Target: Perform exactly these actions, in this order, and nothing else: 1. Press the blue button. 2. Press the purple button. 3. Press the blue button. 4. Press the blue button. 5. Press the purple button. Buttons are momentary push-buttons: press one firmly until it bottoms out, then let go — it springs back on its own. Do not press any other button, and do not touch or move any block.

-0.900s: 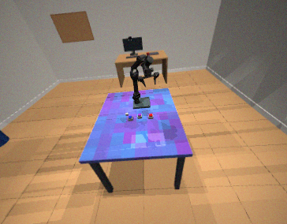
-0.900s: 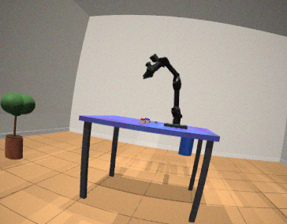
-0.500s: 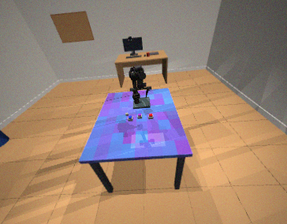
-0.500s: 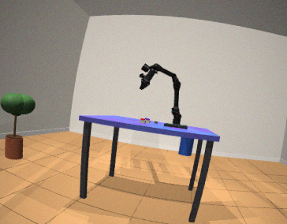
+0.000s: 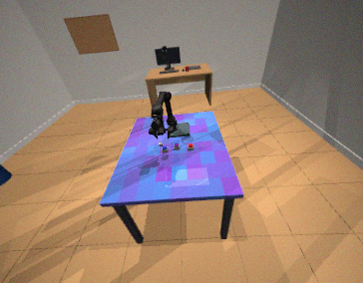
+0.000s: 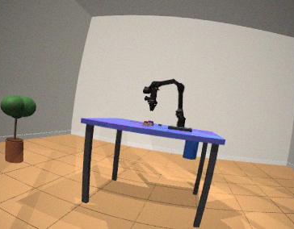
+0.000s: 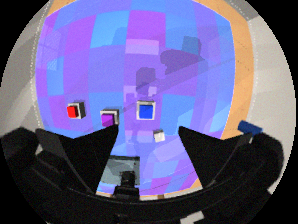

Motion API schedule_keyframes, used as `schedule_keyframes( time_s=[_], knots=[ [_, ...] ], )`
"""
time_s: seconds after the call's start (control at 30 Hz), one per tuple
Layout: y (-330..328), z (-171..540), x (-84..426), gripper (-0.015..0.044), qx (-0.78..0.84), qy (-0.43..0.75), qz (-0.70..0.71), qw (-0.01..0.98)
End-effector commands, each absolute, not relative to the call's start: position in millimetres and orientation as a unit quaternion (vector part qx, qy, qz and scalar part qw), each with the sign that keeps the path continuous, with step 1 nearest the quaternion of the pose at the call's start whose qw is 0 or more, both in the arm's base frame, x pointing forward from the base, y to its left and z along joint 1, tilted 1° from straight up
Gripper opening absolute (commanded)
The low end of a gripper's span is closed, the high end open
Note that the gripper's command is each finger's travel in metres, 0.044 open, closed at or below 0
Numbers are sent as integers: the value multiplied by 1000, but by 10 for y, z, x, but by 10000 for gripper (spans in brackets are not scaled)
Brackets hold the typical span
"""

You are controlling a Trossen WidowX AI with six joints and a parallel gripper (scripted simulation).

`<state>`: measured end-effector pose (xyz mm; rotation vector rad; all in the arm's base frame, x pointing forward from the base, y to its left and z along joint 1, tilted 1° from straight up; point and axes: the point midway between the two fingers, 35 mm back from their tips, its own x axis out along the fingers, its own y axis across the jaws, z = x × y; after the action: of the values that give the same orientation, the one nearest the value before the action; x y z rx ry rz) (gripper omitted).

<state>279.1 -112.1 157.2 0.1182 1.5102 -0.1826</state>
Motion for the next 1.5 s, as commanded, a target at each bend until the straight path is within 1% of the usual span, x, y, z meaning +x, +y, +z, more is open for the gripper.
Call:
schedule_keyframes(
  time_s=[0.0, 0.07, 0.23, 0.47, 0.5, 0.87, 1.47],
  knots=[
    [-1134, 1502, 2745, 400, 55, 688, -72, 720],
    [-1140, 1423, 2756, 348, 55, 688, -72, 720],
    [-1151, 906, 2772, 216, 55, 688, -72, 720],
    [-1151, 886, 2770, 32, 55, 688, -72, 720],
    [-1151, 886, 2770, 20, 55, 688, -72, 720],
    [-1151, 875, 2771, 20, 55, 688, -72, 720],
    [-1159, 588, 2784, 20, 55, 688, -72, 720]
  ],
)
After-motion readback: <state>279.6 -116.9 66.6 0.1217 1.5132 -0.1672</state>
